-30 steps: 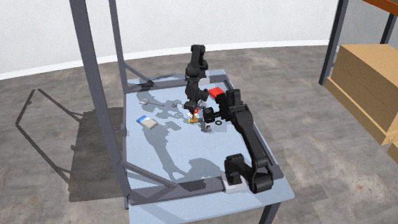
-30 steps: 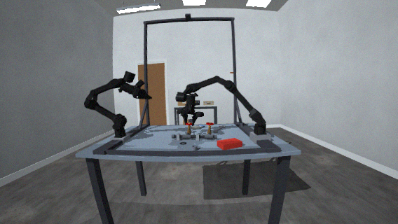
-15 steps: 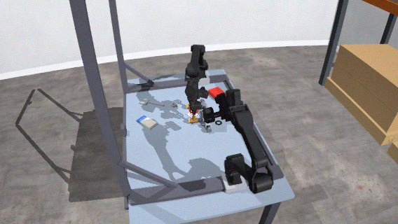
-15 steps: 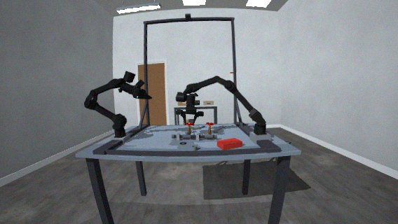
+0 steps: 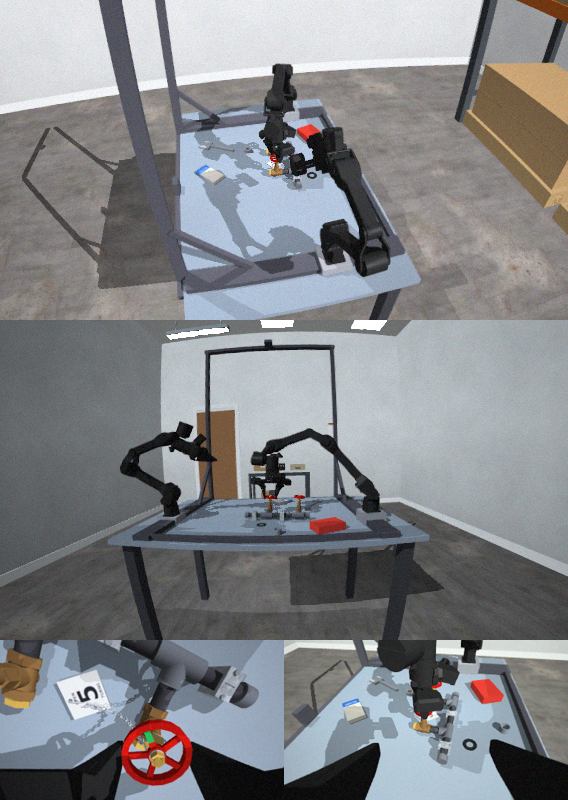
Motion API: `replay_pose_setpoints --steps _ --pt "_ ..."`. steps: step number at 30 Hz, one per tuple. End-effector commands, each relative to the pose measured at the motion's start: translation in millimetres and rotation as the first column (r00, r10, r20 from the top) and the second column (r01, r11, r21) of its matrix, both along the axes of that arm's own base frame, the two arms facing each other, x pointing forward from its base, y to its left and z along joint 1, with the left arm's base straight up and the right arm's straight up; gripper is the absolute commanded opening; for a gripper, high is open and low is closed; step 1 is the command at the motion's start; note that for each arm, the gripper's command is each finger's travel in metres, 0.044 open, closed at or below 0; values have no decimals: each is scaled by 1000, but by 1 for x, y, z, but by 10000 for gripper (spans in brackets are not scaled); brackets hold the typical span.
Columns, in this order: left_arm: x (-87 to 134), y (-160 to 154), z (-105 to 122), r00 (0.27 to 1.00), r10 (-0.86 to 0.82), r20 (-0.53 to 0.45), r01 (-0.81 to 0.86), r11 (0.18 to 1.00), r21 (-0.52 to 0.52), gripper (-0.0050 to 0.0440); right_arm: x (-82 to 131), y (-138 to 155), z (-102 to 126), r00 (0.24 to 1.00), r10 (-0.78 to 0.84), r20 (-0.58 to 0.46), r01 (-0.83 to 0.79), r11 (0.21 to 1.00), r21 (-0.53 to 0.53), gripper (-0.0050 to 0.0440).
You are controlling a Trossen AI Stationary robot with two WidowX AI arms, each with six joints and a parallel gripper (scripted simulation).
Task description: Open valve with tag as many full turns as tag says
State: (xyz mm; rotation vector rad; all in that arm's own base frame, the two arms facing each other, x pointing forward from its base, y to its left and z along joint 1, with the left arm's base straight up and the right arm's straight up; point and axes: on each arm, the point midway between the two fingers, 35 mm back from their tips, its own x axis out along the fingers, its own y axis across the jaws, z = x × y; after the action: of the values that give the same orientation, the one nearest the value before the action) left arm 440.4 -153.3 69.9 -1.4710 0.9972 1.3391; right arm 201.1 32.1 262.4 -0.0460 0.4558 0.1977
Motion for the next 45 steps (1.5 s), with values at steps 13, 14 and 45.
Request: replay_pose_setpoints --steps 13,14,45 --pt "1 0 11 996 88 19 -88 996 -19 212 0 0 6 1000 -1 16 1 1000 2 400" --pt "1 0 11 996 88 19 -88 996 -19 212 0 0 6 1000 -1 16 1 1000 2 400" --pt "12 3 66 934 -315 170 311 949 50 391 1 1 33 1000 5 22 -5 1000 2 400"
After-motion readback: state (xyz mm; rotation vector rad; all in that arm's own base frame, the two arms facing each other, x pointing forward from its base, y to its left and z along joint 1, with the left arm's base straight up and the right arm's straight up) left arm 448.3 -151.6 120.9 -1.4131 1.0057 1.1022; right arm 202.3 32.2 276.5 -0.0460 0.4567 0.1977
